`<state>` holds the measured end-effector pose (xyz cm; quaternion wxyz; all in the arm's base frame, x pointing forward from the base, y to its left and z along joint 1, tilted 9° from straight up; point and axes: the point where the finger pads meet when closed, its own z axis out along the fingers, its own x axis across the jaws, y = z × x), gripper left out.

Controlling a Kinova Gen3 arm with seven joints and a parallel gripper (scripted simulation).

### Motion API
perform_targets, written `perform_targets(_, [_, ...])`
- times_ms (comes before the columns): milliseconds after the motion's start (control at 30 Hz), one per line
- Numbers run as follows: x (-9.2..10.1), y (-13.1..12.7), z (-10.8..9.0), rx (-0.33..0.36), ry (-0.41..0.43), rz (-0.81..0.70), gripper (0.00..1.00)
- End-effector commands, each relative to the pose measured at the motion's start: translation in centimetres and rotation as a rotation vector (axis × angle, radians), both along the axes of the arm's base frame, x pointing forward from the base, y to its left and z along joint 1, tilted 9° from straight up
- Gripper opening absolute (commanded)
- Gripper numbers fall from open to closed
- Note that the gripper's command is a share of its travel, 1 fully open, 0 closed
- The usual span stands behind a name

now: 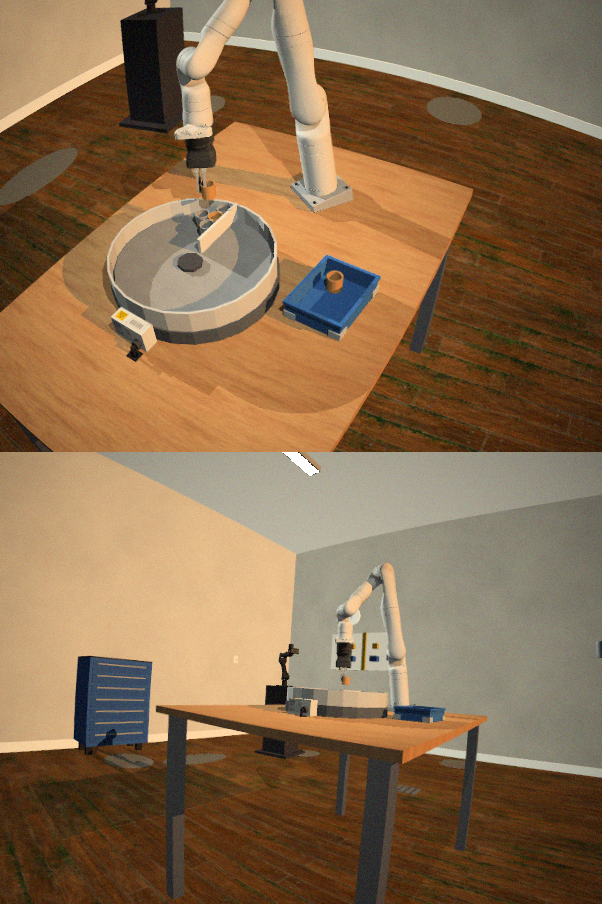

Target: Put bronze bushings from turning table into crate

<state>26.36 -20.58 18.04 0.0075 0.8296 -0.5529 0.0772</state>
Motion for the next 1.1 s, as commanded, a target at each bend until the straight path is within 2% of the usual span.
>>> perform_targets(0, [0.0, -0.1, 0.1, -0.003, -0.001, 0.0, 0.0])
perform_targets(67, [0.0, -0.1, 0.1, -0.003, -0.001, 0.0, 0.0])
perform_targets(233, [-0.3, 0.2, 2.6, -0.003, -0.002, 0.0, 0.0])
perform_targets(633, [-0.3, 0.2, 2.6, -0.003, -0.002, 0.0, 0.0])
perform_targets(800, [2.1, 5.3, 2.4, -0.003, -0.002, 0.0, 0.0])
perform_targets(1067, [2.1, 5.3, 2.4, -0.003, -0.002, 0.0, 0.0])
